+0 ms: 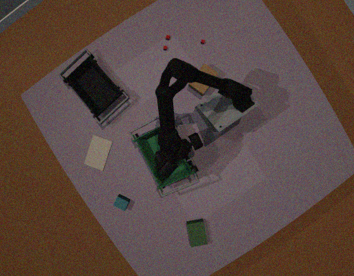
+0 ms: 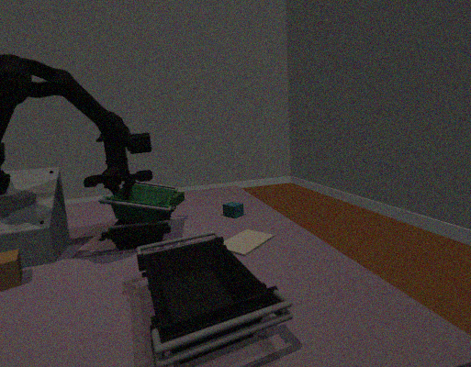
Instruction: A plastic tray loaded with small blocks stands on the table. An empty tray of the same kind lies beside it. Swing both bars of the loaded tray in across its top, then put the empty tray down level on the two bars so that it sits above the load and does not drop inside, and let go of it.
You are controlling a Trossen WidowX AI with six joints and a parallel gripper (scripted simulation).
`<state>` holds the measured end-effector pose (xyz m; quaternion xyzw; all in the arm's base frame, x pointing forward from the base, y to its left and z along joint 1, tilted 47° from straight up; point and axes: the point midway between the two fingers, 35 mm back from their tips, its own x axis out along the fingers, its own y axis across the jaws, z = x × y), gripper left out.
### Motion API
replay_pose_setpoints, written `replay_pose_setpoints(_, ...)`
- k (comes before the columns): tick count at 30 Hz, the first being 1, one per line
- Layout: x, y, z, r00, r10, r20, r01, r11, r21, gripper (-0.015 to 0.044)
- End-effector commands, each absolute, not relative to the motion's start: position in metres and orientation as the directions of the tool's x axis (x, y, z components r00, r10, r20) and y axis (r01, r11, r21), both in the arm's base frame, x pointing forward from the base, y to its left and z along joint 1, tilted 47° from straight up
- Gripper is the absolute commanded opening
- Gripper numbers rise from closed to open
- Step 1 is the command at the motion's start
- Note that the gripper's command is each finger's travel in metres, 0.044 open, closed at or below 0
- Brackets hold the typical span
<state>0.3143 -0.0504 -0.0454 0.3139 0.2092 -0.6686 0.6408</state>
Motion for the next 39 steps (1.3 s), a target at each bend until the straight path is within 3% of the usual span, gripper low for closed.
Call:
replay_pose_setpoints(1,0.3094,-0.0558,-0.0475,-0.005,-0.725,-0.688,0.989,-0.105,0.104,0.0)
replay_pose_setpoints(39,0.3078,-0.0591,-0.0514,-0.002,-0.726,-0.688,0.989,-0.103,0.107,0.0)
